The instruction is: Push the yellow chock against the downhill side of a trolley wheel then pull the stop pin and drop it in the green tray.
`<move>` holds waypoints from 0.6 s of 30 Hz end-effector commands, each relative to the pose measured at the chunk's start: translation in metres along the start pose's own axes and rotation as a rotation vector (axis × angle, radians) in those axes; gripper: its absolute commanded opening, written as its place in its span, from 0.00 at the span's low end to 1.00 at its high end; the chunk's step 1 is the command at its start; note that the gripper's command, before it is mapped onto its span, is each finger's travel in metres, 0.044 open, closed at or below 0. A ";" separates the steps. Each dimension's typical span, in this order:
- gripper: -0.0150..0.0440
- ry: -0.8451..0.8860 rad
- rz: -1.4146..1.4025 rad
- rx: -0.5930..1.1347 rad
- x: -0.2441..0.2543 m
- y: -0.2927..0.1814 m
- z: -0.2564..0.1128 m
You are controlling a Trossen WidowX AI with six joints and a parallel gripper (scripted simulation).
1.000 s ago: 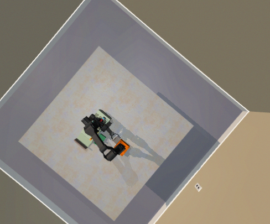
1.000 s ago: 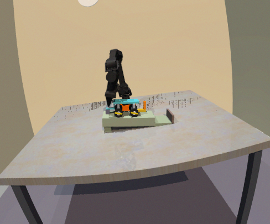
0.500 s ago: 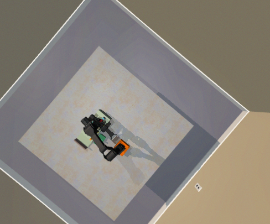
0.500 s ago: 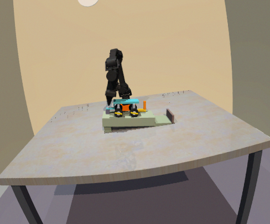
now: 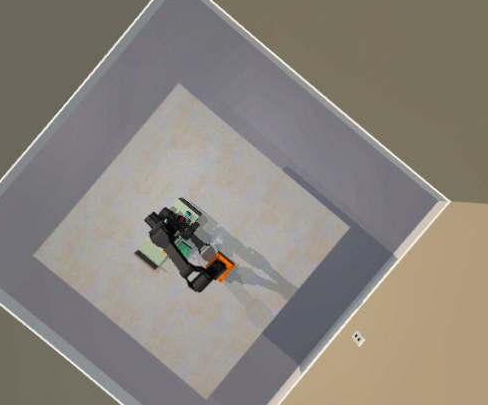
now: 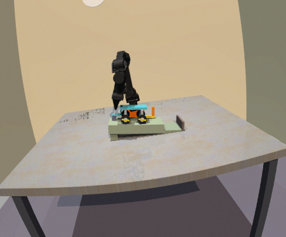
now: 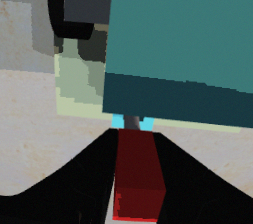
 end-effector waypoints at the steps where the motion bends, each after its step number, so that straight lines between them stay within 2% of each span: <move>1: 0.25 -0.003 0.007 0.006 0.000 -0.001 -0.005; 18: 0.25 -0.003 0.007 0.005 0.000 -0.002 -0.016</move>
Point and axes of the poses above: the point midway between the two fingers, 35 mm back from their tips, its own z axis out along the fingers, its own x axis across the jaws, y = z × x, the point moved 3 cm from there along -z, back along the fingers, and after that the axes turned 12 degrees about -z, right-handed, at the moved point
